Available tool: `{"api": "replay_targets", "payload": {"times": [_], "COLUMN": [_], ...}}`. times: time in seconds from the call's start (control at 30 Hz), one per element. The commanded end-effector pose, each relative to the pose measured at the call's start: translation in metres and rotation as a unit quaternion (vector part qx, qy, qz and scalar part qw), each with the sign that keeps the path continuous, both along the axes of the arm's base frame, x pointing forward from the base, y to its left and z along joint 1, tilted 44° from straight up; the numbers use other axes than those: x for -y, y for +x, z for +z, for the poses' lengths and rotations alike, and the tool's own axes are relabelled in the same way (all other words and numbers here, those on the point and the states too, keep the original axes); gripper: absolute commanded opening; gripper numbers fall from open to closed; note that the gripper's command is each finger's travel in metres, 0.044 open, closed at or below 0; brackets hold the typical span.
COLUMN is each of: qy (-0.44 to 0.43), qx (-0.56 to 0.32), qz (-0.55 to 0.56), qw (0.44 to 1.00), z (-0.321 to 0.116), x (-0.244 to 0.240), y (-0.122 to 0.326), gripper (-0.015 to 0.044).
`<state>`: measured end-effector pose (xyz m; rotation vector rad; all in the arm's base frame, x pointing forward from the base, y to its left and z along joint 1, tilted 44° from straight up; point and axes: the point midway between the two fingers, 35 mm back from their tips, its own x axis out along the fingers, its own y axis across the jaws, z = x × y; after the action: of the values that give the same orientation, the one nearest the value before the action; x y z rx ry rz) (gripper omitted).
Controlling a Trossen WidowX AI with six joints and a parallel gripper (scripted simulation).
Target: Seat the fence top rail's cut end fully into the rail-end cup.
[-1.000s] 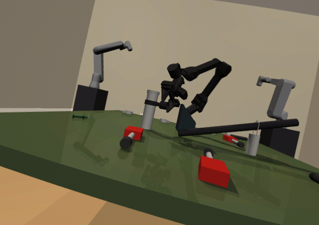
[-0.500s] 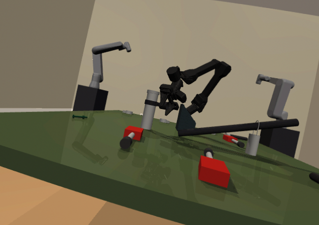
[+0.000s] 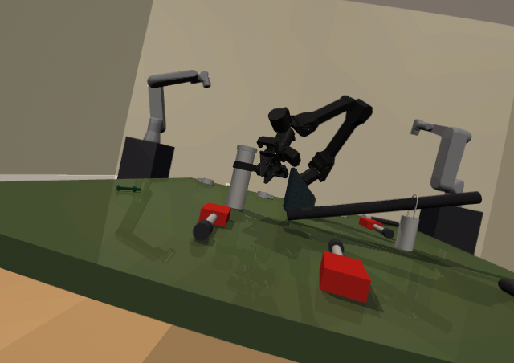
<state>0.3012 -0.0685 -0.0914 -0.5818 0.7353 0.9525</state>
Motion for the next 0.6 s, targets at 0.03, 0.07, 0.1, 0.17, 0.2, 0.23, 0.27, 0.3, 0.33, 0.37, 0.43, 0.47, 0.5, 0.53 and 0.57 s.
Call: {"api": "replay_targets", "payload": {"times": [0.03,0.07,0.1,0.17,0.2,0.23,0.27,0.3,0.33,0.37,0.43,0.47,0.5,0.53,0.57], "qy": [0.002,0.002,0.002,0.003,0.004,0.004,0.004,0.004,0.005,0.005,0.006,0.006,0.006,0.007,0.007], "qx": [0.012,0.013,0.015,0.020,0.023,0.026,0.027,0.028,0.030,0.032,0.039,0.040,0.041,0.042,0.045], "qz": [0.012,0.013,0.015,0.022,0.025,0.028,0.029,0.030,0.032,0.035,0.042,0.043,0.044,0.046,0.049], "qw": [1.000,1.000,1.000,1.000,0.999,0.999,0.999,0.999,0.999,0.999,0.998,0.998,0.998,0.998,0.998], "z": [0.000,0.000,0.001,0.001,0.001,0.001,0.001,0.001,0.002,0.002,0.002,0.002,0.002,0.002,0.002], "x": [0.000,0.000,0.000,-0.001,-0.001,-0.001,-0.001,-0.001,-0.001,-0.001,-0.001,-0.001,-0.001,-0.001,-0.001], "y": [-0.003,-0.004,-0.004,-0.006,-0.007,-0.007,-0.008,-0.008,-0.008,-0.009,-0.011,-0.011,-0.011,-0.012,-0.013], "gripper": [0.0000,0.0000,0.0000,0.0000,0.0000,0.0000,0.0000,0.0000,0.0000,0.0000,0.0000,0.0000,0.0000,0.0000,0.0000]}}
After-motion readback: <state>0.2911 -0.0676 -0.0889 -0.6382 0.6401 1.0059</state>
